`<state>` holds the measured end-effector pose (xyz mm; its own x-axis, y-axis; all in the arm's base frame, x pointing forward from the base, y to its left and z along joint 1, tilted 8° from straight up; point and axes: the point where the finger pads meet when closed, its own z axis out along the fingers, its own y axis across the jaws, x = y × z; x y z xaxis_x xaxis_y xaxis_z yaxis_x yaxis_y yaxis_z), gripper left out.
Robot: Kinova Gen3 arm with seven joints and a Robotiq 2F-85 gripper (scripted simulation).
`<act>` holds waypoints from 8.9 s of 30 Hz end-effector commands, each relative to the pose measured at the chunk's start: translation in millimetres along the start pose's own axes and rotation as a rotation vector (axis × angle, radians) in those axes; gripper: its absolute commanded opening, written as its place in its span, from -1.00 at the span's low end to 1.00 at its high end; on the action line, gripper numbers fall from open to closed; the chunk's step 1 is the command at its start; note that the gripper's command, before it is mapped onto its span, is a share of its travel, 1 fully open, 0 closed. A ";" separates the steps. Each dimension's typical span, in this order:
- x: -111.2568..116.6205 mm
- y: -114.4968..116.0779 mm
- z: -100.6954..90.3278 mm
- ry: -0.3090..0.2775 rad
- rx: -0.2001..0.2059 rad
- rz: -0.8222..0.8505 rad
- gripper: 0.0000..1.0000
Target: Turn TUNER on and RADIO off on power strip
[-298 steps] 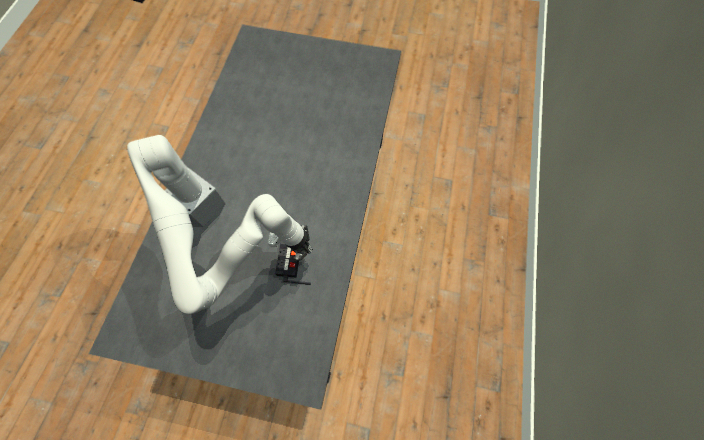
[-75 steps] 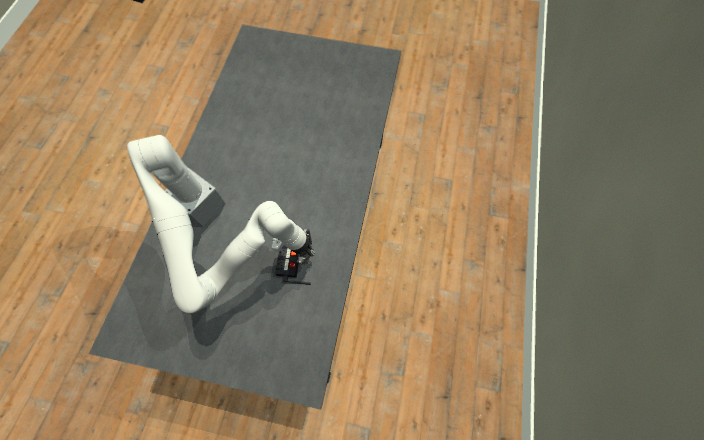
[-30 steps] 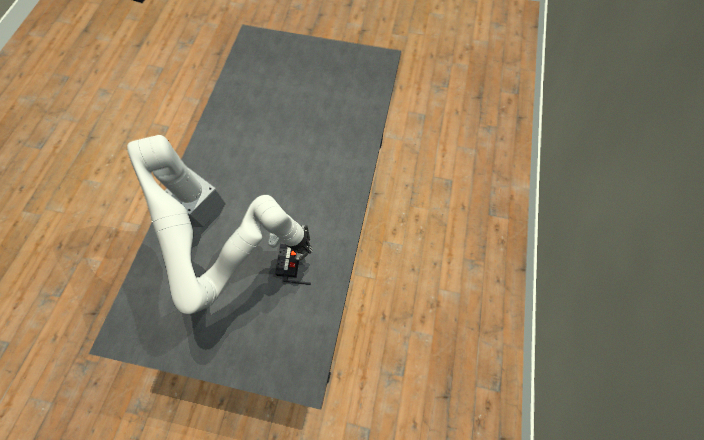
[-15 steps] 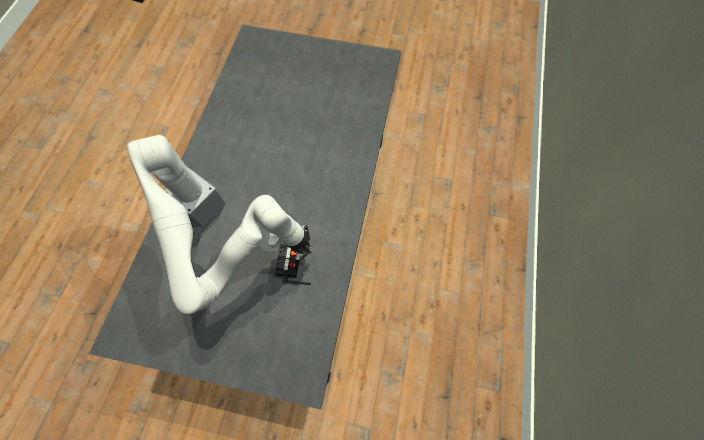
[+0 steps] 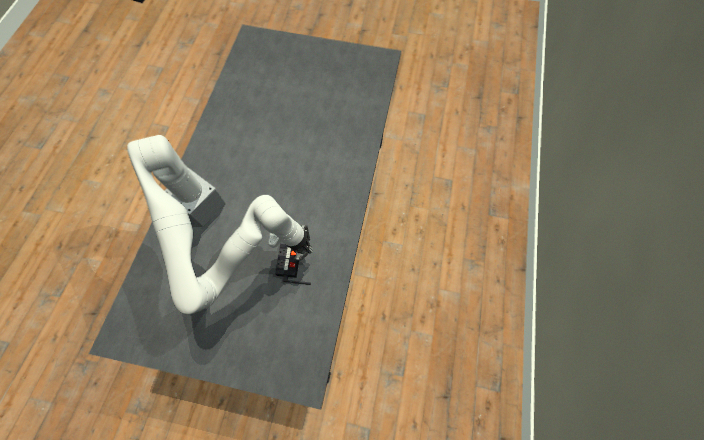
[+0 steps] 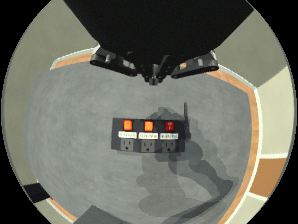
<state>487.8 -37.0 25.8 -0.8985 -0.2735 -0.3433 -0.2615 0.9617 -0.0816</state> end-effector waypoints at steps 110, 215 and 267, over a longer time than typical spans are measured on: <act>33.9 -5.3 4.3 0.227 0.020 0.081 1.00; 45.9 -8.9 -64.4 0.236 0.006 0.124 1.00; 69.3 -41.6 -8.8 0.199 0.159 1.421 1.00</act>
<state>434.1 -92.5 19.2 -0.4608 0.8822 -0.0969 0.8768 0.4694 0.1044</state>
